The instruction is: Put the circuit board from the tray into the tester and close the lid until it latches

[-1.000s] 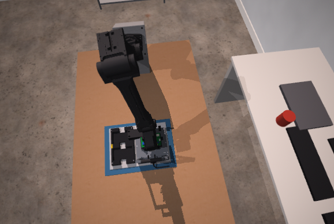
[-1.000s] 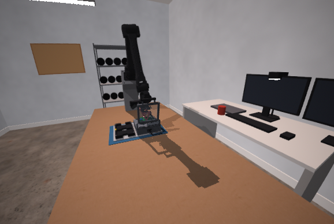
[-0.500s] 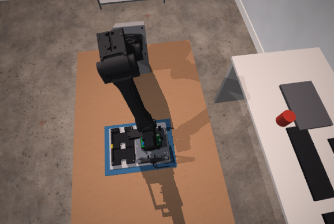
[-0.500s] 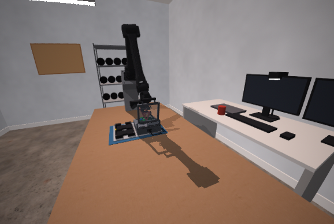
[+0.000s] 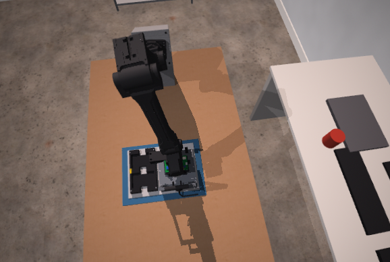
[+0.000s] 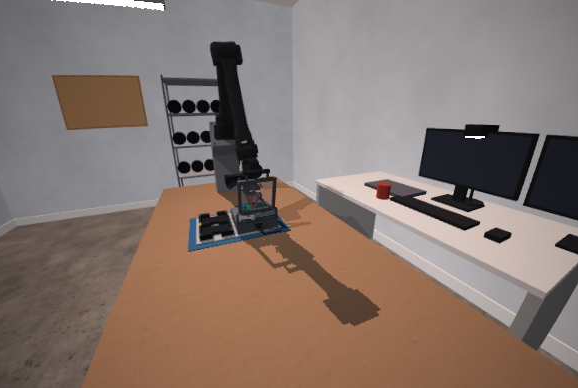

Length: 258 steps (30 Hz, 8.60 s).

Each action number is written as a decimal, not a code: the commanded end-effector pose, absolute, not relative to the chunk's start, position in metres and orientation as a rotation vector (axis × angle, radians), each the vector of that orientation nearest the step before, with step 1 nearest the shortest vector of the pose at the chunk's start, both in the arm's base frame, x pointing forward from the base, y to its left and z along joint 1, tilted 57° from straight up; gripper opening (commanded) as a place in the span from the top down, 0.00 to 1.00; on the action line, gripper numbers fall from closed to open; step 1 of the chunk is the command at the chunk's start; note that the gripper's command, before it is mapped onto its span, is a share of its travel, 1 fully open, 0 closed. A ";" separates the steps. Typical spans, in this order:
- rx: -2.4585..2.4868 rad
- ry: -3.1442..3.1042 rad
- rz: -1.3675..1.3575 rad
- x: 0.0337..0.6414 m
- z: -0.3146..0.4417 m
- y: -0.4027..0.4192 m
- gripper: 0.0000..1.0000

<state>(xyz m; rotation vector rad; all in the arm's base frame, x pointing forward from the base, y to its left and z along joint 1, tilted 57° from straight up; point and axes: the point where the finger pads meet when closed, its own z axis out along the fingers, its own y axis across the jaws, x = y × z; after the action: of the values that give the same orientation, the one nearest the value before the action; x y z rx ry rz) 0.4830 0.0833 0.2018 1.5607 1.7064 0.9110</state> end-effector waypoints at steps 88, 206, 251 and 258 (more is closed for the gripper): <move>1.544 1.693 0.916 0.497 0.208 0.079 0.28; 1.551 1.701 0.927 0.427 0.246 0.082 0.08; 1.533 1.664 0.974 0.296 0.358 0.069 0.08; 1.533 1.664 0.974 0.297 0.358 0.069 0.08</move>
<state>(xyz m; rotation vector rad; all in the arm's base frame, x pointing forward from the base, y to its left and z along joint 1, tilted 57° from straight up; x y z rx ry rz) 0.3016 0.0653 0.3224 1.5589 1.7139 0.8988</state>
